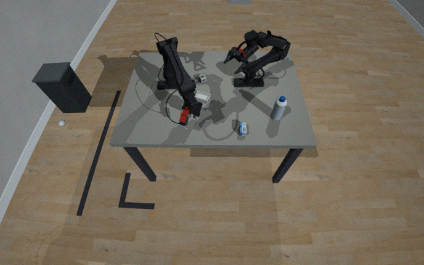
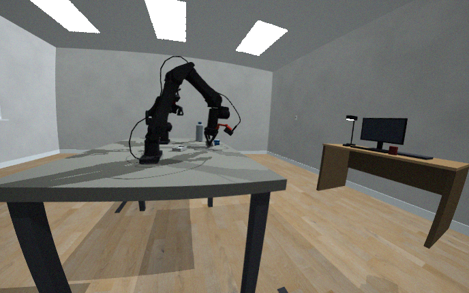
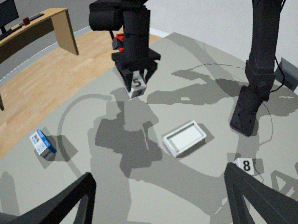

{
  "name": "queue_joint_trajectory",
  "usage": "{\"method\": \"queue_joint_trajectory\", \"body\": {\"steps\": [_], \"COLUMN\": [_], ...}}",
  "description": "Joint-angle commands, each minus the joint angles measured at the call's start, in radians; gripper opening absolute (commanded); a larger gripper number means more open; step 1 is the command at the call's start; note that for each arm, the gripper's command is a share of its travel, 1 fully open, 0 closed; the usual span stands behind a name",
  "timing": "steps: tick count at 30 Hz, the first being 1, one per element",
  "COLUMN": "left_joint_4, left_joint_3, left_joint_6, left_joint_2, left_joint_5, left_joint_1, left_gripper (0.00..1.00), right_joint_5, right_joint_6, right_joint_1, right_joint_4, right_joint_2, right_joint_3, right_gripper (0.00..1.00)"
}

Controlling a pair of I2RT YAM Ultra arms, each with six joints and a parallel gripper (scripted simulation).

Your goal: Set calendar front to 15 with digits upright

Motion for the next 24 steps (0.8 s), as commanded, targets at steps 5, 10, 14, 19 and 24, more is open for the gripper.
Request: {"method": "queue_joint_trajectory", "body": {"steps": [5,10,14,19,24], "left_joint_4": [0.007,0.007,0.007,0.007,0.007], "left_joint_3": [0.006,0.006,0.006,0.006,0.006], "left_joint_6": [0.007,0.007,0.007,0.007,0.007], "left_joint_2": [0.005,0.005,0.005,0.005,0.005], "left_joint_5": [0.007,0.007,0.007,0.007,0.007], "left_joint_1": [0.011,0.011,0.011,0.011,0.011], "left_gripper": [1.00,1.00,1.00,1.00,1.00], "right_joint_5": [0.195,0.307,0.408,0.489,0.663], "right_joint_6": [-0.077,-0.106,-0.121,-0.130,-0.123], "right_joint_1": [0.100,0.166,0.223,0.264,0.355], "right_joint_4": [0.274,0.450,0.619,0.773,0.996], "right_joint_2": [-0.100,-0.150,-0.182,-0.203,-0.226], "right_joint_3": [-0.100,-0.185,-0.277,-0.361,-0.517], "right_gripper": [0.35,0.35,0.35,0.35,0.35]}}
